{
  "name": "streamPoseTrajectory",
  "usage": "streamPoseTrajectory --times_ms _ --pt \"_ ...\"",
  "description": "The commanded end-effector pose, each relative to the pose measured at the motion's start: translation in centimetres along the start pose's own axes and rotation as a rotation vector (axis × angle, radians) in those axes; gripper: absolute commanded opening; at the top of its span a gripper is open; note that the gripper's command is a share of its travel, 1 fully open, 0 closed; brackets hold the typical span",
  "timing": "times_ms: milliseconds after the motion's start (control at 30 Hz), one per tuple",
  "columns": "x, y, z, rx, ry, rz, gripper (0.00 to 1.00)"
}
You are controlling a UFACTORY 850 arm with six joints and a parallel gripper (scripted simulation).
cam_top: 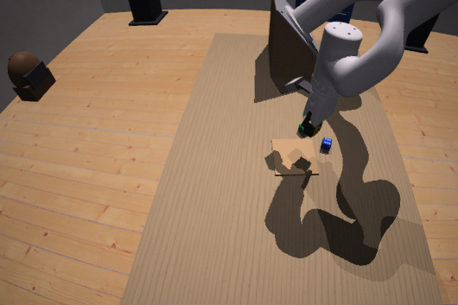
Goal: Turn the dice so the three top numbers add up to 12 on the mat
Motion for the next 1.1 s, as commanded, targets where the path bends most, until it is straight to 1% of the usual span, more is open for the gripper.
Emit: streamPoseTrajectory --times_ms 0,33,167,200,300,333,367,400,433,533,600,633,800,833,867,900,967,1000,1033,1067 --pt "0.6 0.0 0.4 -0.006 -0.119 -0.014 0.27" --pt "1.0 0.0 0.7 -0.007 -0.200 -0.014 0.27" --pt "1.6 0.1 1.0 -0.007 -0.299 -0.014 0.27" --pt "1.9 0.1 1.3 -0.007 -0.363 -0.014 0.27" --pt "2.5 0.1 1.7 -0.007 -0.470 -0.014 0.27" --pt "2.5 0.1 1.7 -0.007 -0.472 -0.014 0.27" --pt "2.9 0.2 1.9 -0.008 -0.543 -0.014 0.27" --pt "3.0 0.2 2.0 -0.008 -0.555 -0.014 0.27" --pt "3.3 0.2 2.2 -0.008 -0.613 -0.014 0.27" --pt "3.4 0.2 2.3 -0.008 -0.635 -0.014 0.27" --pt "4.2 0.3 2.9 -0.008 -0.776 -0.014 0.27" --pt "4.3 0.3 2.9 -0.008 -0.788 -0.014 0.27" --pt "5.3 0.4 3.7 -0.009 -0.976 -0.015 0.27" --pt "5.4 0.4 3.8 -0.009 -0.992 -0.015 0.27" --pt "5.7 0.5 4.0 -0.009 -1.049 -0.016 0.27" --pt "5.7 0.5 4.0 -0.009 -1.052 -0.016 0.27" --pt "6.2 0.6 4.5 -0.009 -1.155 -0.016 0.27" --pt "6.3 0.6 4.5 -0.009 -1.162 -0.016 0.27" --pt "6.5 0.6 4.7 -0.009 -1.210 -0.017 0.27" --pt "6.5 0.6 4.7 -0.009 -1.210 -0.017 0.27"
Point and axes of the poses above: the point where the finger pads meet when closed, its own y axis out along the fingers, its own z axis across the jaws, x = y × z, the point moved 9 cm from there along -y, back along the fingers, and after that the axes turned 14 degrees about y, right-handed, at the moved point
